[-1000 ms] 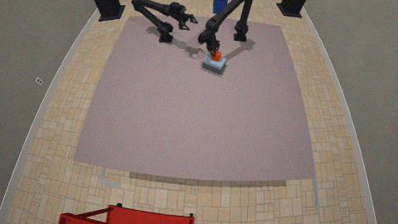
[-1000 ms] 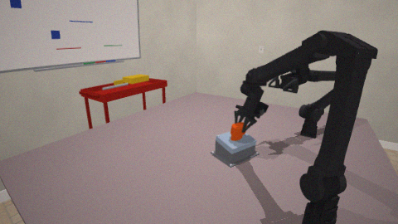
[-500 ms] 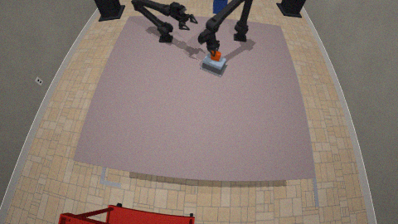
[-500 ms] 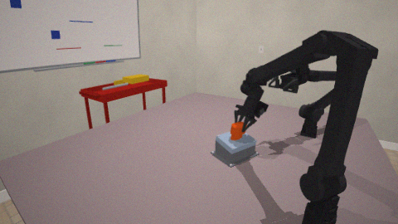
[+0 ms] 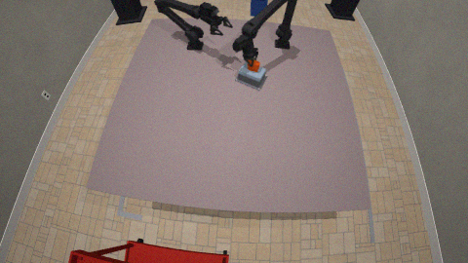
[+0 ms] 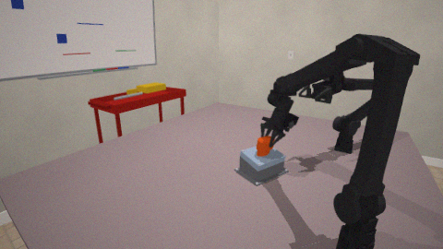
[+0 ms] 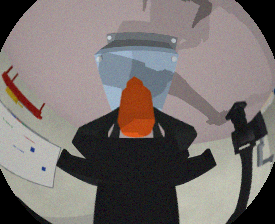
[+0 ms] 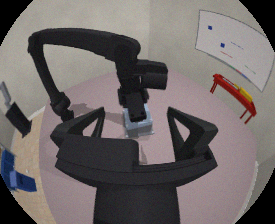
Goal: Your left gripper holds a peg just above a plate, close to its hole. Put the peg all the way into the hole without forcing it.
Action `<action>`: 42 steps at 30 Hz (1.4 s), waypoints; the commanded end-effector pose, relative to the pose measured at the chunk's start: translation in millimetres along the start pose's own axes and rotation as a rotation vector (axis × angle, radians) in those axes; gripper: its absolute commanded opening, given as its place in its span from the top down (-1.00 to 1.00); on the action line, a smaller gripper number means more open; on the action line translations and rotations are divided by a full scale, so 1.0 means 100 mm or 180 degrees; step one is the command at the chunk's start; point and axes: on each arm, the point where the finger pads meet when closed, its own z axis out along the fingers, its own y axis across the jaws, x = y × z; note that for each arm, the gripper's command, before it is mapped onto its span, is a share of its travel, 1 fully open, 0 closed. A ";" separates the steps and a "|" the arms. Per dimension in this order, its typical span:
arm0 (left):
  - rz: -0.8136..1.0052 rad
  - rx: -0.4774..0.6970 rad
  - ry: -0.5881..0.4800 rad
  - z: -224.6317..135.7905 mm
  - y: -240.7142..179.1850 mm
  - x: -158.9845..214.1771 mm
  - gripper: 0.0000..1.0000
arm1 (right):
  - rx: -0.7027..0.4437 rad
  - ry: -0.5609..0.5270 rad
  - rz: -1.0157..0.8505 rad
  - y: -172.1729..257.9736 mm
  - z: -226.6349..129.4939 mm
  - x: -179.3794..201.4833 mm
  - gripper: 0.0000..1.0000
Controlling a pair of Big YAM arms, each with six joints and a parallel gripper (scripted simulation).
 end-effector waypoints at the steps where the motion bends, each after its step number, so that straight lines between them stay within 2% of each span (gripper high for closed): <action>1: -0.0113 -0.0180 -0.0051 -0.22 0.11 0.07 0.21 | 0.0022 -0.0077 0.0002 -0.01 -0.01 -0.14 -1.00; 11: -0.0077 -0.0157 -0.0048 -0.27 0.20 0.05 0.21 | 0.0022 -0.0077 0.0002 -0.01 -0.01 -0.14 -1.00; 12: -0.0048 -0.0090 -0.0021 -0.18 0.10 0.05 0.21 | 0.0022 -0.0077 0.0002 -0.01 -0.01 -0.14 -1.00; 35: -0.0119 -0.0208 -0.0061 -0.23 0.10 0.07 0.21 | 0.0022 -0.0077 0.0002 -0.01 -0.01 -0.14 -1.00; 39: -0.0053 -0.0121 -0.0036 -0.24 0.15 0.05 0.21 | 0.0022 -0.0077 0.0002 -0.01 -0.01 -0.14 -1.00; 42: -0.0035 -0.0092 -0.0024 -0.11 0.10 0.02 0.21 | 0.0022 -0.0077 0.0002 -0.01 -0.01 -0.14 -1.00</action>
